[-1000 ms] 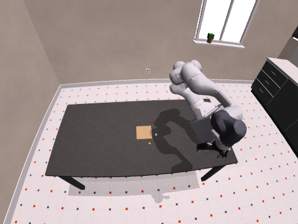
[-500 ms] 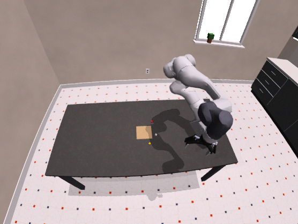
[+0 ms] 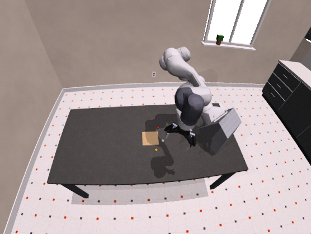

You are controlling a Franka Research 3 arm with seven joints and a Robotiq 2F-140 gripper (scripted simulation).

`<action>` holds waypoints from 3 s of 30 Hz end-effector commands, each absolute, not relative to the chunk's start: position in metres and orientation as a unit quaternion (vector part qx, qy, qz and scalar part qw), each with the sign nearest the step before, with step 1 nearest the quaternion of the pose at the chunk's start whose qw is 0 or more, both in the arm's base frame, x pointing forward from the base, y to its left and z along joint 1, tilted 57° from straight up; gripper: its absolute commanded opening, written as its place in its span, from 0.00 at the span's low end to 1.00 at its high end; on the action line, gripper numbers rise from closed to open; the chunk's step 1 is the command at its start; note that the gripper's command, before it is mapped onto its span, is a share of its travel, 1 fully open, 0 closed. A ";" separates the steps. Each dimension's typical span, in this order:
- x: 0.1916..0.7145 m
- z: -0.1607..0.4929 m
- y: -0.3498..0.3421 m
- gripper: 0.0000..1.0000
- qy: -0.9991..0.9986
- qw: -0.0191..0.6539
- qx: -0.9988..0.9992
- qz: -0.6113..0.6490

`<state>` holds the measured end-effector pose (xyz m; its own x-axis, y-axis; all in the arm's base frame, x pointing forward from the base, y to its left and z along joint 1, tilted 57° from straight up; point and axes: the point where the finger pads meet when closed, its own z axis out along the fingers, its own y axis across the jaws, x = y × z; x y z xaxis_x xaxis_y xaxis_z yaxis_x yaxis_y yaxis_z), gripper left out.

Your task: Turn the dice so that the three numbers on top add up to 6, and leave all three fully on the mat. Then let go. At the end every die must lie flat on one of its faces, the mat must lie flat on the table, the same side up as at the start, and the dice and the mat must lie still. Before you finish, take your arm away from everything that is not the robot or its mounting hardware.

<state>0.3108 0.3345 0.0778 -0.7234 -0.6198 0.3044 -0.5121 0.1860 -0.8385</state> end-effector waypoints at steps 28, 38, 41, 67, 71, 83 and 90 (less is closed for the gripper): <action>0.385 0.276 0.082 1.00 0.801 0.079 -0.316 -0.503; 0.367 0.273 0.002 1.00 0.814 0.090 -0.313 -0.481; 0.361 0.267 -0.013 1.00 0.817 0.095 -0.314 -0.474; 0.355 0.261 -0.025 1.00 0.819 0.099 -0.315 -0.469; 0.355 0.261 -0.025 1.00 0.819 0.099 -0.315 -0.469; 0.378 0.233 -0.063 1.00 0.819 0.099 -0.315 -0.469; 0.393 0.216 -0.086 1.00 0.819 0.099 -0.315 -0.469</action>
<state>0.3780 -0.0834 0.2234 -0.7994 -0.5840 0.1411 -0.4188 0.3731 -0.8279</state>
